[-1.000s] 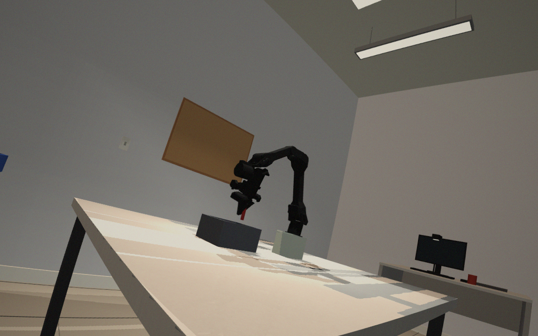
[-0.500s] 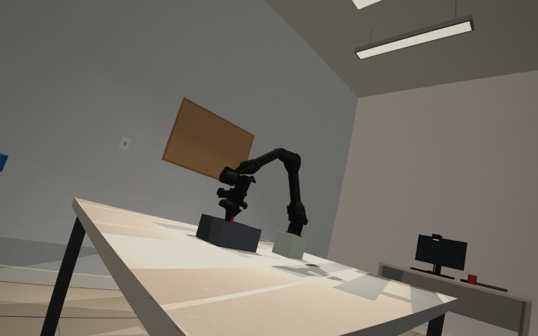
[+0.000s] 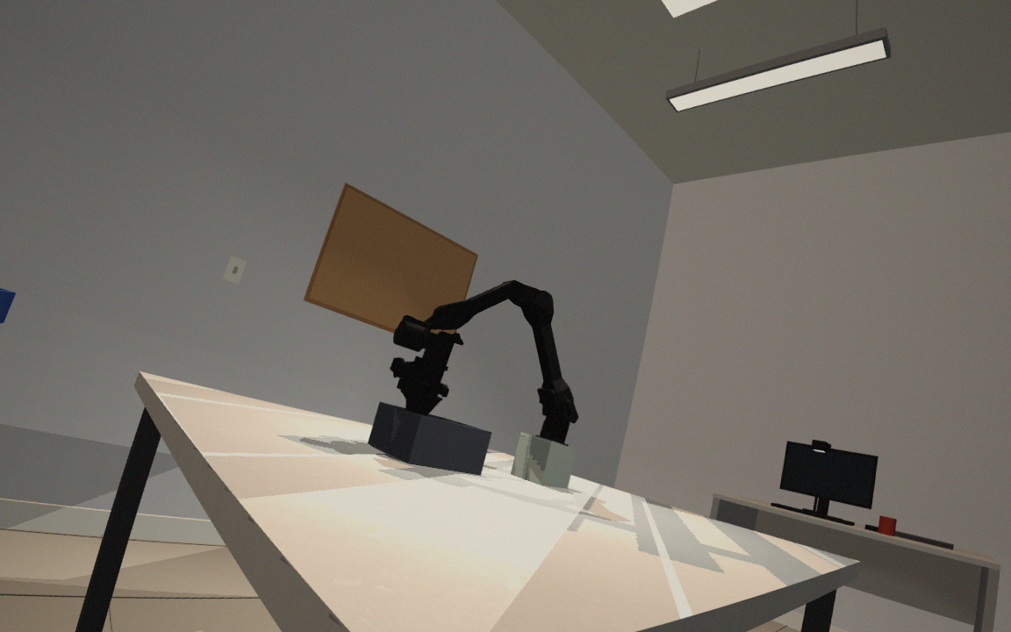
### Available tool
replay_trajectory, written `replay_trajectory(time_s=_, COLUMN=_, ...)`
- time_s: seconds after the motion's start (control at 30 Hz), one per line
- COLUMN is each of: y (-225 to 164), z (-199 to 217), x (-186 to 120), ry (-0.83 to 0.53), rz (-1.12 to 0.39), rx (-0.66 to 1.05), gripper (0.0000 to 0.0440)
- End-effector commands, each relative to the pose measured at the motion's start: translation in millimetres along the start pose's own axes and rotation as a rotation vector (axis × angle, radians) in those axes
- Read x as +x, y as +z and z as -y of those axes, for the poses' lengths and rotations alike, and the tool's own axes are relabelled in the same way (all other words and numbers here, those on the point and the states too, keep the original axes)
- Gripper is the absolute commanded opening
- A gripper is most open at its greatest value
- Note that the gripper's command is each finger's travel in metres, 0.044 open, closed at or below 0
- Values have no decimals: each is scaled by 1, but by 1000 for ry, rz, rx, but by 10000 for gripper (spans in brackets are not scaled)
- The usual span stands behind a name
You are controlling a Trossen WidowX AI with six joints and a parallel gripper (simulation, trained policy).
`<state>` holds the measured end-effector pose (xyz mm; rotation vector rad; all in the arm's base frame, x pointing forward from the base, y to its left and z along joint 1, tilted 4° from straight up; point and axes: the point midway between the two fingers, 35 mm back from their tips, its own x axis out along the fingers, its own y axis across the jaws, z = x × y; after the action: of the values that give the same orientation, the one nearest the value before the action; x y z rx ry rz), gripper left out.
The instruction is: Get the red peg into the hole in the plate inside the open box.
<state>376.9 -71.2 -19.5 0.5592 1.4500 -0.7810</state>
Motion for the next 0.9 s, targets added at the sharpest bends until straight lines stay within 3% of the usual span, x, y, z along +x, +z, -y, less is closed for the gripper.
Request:
replay_trajectory(time_s=0.0, y=7, z=-9, x=1, ry=27, rz=-25, rx=-4, gripper=375)
replay_trajectory(time_s=0.13, y=18, z=-25, x=-6, ry=89, rz=-25, rx=0, gripper=440)
replay_trajectory(time_s=0.3, y=34, z=-47, x=-17, ry=176, rz=-6, rx=-8, gripper=440)
replay_trajectory(time_s=0.87, y=34, z=-48, x=-17, ry=179, rz=-5, rx=-9, gripper=440)
